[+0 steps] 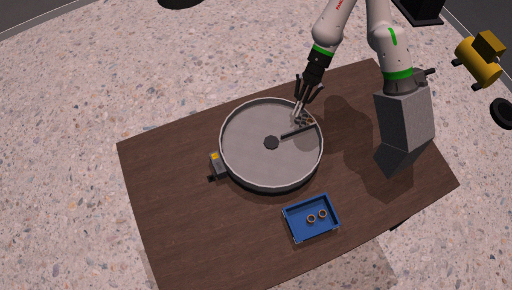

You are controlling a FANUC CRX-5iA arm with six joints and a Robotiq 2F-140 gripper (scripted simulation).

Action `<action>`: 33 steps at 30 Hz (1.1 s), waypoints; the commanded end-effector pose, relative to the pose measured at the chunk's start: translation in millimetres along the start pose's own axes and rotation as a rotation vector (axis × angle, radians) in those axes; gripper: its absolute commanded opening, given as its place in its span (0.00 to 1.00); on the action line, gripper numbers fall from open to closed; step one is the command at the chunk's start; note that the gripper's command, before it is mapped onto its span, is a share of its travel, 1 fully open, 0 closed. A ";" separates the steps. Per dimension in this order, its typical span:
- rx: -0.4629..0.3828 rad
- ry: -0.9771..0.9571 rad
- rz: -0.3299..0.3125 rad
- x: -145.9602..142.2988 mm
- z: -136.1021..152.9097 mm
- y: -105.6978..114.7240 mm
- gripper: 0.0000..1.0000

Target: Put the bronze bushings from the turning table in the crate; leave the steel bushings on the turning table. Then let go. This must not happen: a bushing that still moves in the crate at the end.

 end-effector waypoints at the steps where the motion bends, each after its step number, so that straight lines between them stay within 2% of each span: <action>1: 0.015 0.001 -0.001 0.2 1.0 -0.1 0.06; 33: 0.015 0.001 -0.001 -0.1 6.1 -6.4 0.06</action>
Point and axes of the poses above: the point where the finger pads meet when closed, its own y axis back along the fingers, its own x axis across the jaws, z = x × y, the point moved 4 cm from there along y, back along the fingers, and after that the axes turned 4 degrees about y, right-handed, at the moved point
